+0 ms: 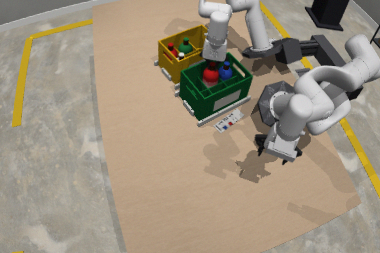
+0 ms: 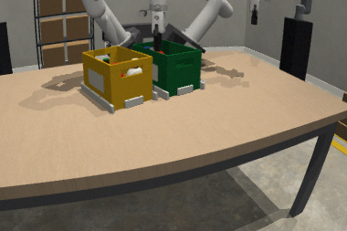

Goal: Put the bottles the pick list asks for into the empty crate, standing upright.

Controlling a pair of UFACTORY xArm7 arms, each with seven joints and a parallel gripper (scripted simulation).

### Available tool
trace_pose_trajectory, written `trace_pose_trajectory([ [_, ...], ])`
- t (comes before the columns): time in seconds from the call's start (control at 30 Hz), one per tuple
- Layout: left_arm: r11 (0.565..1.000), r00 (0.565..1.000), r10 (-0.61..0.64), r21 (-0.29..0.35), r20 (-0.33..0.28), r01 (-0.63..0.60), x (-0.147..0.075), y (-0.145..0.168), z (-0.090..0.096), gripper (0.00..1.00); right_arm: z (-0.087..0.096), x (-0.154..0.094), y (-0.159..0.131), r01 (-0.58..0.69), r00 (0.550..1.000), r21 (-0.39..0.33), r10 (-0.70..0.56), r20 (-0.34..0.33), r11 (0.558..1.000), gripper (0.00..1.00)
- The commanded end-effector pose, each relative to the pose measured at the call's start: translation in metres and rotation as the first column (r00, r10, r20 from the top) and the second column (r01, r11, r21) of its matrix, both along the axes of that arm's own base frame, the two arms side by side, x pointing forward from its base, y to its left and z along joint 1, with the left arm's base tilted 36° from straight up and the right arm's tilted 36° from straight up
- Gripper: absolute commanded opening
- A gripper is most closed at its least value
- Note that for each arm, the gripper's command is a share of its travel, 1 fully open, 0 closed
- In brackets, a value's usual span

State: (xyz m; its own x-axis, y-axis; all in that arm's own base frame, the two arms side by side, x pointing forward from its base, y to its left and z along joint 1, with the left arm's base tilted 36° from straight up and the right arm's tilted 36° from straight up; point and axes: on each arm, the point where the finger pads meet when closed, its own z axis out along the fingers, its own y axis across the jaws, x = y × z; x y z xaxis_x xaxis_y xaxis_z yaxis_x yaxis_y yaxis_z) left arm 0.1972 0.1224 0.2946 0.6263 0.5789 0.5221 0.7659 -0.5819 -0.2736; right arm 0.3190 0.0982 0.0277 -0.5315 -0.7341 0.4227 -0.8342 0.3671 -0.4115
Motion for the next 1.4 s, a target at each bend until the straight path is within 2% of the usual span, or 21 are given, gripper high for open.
trace_pose_trajectory([
  [0.0,1.000,1.000,-0.001,0.001,0.003,0.001,0.000,0.000,0.001,1.00,-0.003,0.001,0.000,-0.003,1.000,0.003,0.003,0.002,1.000,0.00],
  [1.37,1.000,1.000,-0.001,0.001,0.003,0.001,0.000,0.000,0.001,1.00,-0.017,0.004,-0.010,-0.002,1.000,0.003,0.002,0.002,1.000,0.00],
])
